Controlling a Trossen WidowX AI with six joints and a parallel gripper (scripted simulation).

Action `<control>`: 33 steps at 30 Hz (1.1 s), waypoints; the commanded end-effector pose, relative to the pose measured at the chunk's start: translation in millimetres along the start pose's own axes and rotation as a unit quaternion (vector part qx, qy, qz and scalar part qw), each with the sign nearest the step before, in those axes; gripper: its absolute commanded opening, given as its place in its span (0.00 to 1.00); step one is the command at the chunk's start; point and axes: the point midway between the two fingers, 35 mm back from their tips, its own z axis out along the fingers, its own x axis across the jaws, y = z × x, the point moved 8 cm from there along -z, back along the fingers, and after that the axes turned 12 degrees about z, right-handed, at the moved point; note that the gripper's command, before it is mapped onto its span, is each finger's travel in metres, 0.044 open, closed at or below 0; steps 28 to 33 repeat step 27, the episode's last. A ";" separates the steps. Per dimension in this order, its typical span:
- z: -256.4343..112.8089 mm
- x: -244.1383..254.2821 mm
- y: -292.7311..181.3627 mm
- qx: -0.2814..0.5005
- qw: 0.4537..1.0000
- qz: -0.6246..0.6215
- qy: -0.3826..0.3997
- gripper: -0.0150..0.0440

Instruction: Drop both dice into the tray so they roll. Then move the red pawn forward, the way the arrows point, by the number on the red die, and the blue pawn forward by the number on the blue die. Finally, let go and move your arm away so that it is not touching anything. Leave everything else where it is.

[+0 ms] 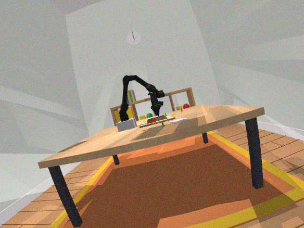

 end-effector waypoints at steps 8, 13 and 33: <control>-54.5 -25.3 -14.4 -0.011 1.000 0.023 0.003 1.00; -87.8 -71.0 -59.1 -0.010 0.998 0.066 0.001 1.00; -104.3 -93.8 -91.0 -0.014 0.995 0.096 0.001 1.00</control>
